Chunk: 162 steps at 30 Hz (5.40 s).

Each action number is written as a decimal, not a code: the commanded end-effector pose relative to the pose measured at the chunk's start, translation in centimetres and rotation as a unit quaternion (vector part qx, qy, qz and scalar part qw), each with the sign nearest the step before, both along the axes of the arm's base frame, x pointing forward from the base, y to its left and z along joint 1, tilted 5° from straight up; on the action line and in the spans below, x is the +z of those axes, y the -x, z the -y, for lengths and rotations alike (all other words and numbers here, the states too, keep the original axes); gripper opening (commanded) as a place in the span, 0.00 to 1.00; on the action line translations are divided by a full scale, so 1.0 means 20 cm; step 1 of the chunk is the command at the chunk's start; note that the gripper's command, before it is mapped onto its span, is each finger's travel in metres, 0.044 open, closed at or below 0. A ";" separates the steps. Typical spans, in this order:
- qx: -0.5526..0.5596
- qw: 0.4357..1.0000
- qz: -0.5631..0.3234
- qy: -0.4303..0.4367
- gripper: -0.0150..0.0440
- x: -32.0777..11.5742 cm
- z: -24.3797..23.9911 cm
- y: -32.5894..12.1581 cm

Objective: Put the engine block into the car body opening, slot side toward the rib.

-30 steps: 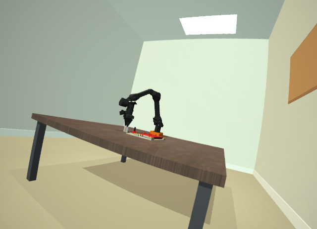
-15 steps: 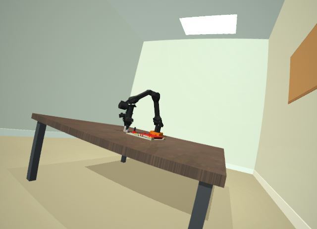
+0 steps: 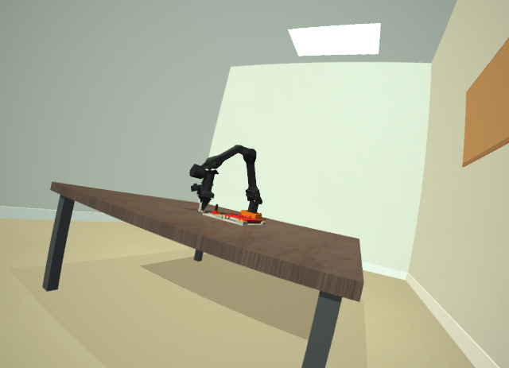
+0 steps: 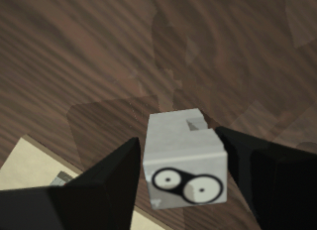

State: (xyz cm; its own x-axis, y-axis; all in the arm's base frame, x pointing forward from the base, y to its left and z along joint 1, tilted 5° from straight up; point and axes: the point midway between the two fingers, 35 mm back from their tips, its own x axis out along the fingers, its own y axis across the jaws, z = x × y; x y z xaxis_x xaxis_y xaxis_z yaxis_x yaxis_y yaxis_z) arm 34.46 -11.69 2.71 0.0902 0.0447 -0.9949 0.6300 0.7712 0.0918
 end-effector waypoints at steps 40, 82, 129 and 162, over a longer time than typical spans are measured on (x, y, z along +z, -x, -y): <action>-0.002 1.000 -0.001 0.001 0.25 0.47 0.01 0.01; 0.417 0.908 0.018 0.039 0.25 0.60 -0.01 0.05; 0.944 0.317 0.041 0.085 0.25 0.55 -0.01 0.04; 0.995 0.002 0.044 0.089 0.25 0.38 -0.02 0.02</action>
